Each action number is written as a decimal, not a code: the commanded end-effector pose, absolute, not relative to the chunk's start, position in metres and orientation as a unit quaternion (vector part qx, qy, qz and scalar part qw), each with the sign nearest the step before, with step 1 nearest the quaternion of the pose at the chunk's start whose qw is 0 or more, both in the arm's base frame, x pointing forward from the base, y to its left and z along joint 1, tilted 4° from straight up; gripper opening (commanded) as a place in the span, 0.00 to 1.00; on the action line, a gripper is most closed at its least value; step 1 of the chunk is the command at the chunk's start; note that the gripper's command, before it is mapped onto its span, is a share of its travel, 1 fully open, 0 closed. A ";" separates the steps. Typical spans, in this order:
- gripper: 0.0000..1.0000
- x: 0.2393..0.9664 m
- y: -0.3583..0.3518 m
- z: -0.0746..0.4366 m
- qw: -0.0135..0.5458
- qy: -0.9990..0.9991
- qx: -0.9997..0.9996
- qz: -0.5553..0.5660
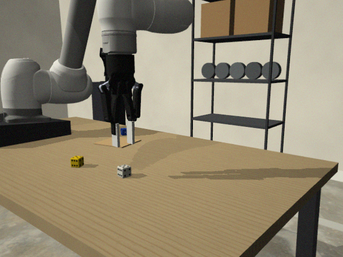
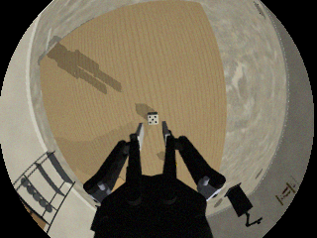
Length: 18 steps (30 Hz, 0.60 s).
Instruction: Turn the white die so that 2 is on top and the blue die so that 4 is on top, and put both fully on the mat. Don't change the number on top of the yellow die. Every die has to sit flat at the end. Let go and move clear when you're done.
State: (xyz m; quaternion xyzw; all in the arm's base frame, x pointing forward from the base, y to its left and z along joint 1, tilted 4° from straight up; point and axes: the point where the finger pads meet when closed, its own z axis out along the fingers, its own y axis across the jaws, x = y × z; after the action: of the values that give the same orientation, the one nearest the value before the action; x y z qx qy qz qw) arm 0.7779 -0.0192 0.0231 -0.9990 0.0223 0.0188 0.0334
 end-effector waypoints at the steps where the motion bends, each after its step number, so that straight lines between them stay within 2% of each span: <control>1: 0.35 0.776 -0.019 0.018 0.032 0.022 -0.999 0.021; 18: 0.35 0.776 -0.017 0.000 0.032 0.022 -0.999 0.021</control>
State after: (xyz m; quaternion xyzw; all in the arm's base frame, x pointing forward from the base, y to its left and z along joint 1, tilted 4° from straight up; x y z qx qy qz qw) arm 0.7773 -0.0194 0.0078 -0.9990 0.0231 0.0188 0.0329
